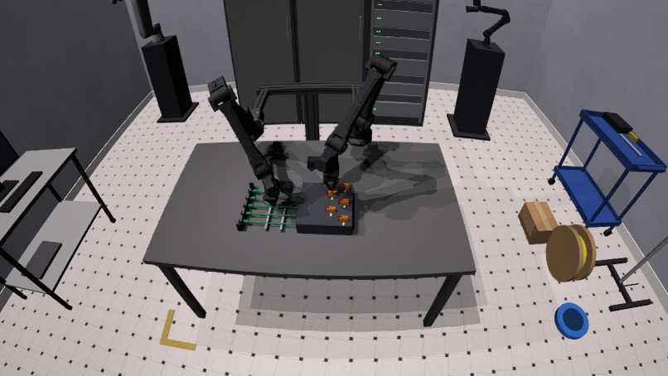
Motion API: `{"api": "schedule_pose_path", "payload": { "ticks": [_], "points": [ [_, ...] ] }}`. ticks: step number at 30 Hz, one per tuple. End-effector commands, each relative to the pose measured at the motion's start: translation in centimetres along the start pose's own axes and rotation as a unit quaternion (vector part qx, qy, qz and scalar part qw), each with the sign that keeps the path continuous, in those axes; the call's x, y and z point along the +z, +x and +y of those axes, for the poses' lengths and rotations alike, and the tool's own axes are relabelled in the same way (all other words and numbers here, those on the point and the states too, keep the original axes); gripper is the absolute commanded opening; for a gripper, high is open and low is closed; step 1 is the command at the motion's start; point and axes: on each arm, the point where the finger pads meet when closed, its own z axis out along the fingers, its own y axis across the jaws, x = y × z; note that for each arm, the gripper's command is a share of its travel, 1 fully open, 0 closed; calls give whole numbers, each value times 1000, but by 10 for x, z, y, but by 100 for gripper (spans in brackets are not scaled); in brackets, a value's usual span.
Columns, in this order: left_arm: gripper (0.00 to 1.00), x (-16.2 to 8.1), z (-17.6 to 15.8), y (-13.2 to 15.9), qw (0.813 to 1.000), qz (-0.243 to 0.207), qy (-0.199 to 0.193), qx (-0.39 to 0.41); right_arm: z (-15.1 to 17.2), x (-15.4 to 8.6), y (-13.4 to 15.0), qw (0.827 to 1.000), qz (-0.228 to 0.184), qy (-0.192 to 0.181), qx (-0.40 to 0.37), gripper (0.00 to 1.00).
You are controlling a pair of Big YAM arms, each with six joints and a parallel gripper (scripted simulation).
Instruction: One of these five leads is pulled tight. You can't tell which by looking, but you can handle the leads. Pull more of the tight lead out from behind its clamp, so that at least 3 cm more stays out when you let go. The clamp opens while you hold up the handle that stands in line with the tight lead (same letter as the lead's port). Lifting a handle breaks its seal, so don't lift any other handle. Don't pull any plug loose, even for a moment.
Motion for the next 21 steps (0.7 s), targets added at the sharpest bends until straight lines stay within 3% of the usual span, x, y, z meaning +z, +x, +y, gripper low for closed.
{"api": "schedule_pose_path", "payload": {
  "ticks": [1, 4, 9, 13, 15, 17, 21],
  "points": [
    [64, -20, 2, -2, 1000, 0, 1, -4, -5, 6, 4, 1000, 5, -7, -2, 0],
    [64, -2, -17, 11, 999, 16, 28, -2, -9, 2, 4, 1000, 3, -2, 0, 0],
    [64, -1, -20, 8, 999, 15, 29, 5, -9, 1, 4, 1000, 2, -1, 0, 0],
    [64, -5, -14, 7, 1000, 10, 21, 2, -5, -1, -1, 1000, -1, 1, -1, 45],
    [64, -5, -14, 7, 1000, 10, 21, 2, -5, -1, -1, 1000, -1, 1, -1, 45],
    [64, -5, -14, 7, 1000, 10, 21, 2, -5, -1, -1, 1000, -1, 1, -1, 68],
    [64, -5, -14, 7, 1000, 10, 21, 2, -16, -11, 6, 1000, 0, 1, 1, 70]
  ]
}}
